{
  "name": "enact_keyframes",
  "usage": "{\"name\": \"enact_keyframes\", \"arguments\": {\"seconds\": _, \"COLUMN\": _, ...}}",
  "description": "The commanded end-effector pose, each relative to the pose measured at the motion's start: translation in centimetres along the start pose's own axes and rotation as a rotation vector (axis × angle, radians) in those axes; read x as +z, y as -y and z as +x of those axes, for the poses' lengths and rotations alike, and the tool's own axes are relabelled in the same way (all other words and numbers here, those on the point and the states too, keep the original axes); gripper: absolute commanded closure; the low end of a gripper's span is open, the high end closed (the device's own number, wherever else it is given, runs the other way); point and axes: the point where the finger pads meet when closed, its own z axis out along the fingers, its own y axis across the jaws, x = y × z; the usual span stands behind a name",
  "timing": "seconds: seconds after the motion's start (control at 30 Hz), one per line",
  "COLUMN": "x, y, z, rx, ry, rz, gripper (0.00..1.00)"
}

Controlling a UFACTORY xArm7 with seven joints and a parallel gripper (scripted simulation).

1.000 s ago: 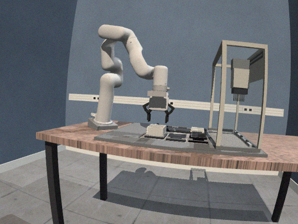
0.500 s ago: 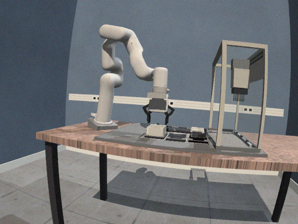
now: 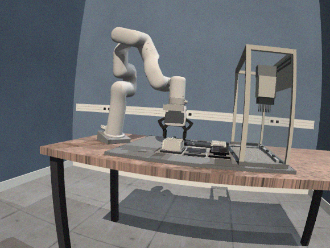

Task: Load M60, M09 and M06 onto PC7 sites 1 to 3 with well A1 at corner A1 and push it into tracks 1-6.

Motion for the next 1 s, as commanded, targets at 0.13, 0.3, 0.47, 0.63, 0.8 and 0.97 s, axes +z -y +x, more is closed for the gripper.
{"name": "enact_keyframes", "arguments": {"seconds": 0.13, "x": 0.4, "y": 0.1, "z": 0.0, "rx": 0.000, "ry": -0.001, "rz": 0.003, "gripper": 0.00}}
{"name": "enact_keyframes", "arguments": {"seconds": 0.3, "x": 0.8, "y": 0.1, "z": 0.0, "rx": 0.000, "ry": -0.001, "rz": 0.003, "gripper": 0.00}}
{"name": "enact_keyframes", "arguments": {"seconds": 0.47, "x": 1.0, "y": 0.1, "z": 0.0, "rx": 0.000, "ry": -0.001, "rz": 0.003, "gripper": 0.00}}
{"name": "enact_keyframes", "arguments": {"seconds": 0.63, "x": 1.3, "y": 0.1, "z": 0.0, "rx": 0.000, "ry": -0.001, "rz": 0.003, "gripper": 0.00}}
{"name": "enact_keyframes", "arguments": {"seconds": 0.8, "x": 1.6, "y": 0.1, "z": 0.0, "rx": 0.000, "ry": -0.001, "rz": 0.003, "gripper": 0.00}}
{"name": "enact_keyframes", "arguments": {"seconds": 0.97, "x": 1.8, "y": 0.1, "z": 0.0, "rx": 0.000, "ry": -0.001, "rz": 0.003, "gripper": 0.00}}
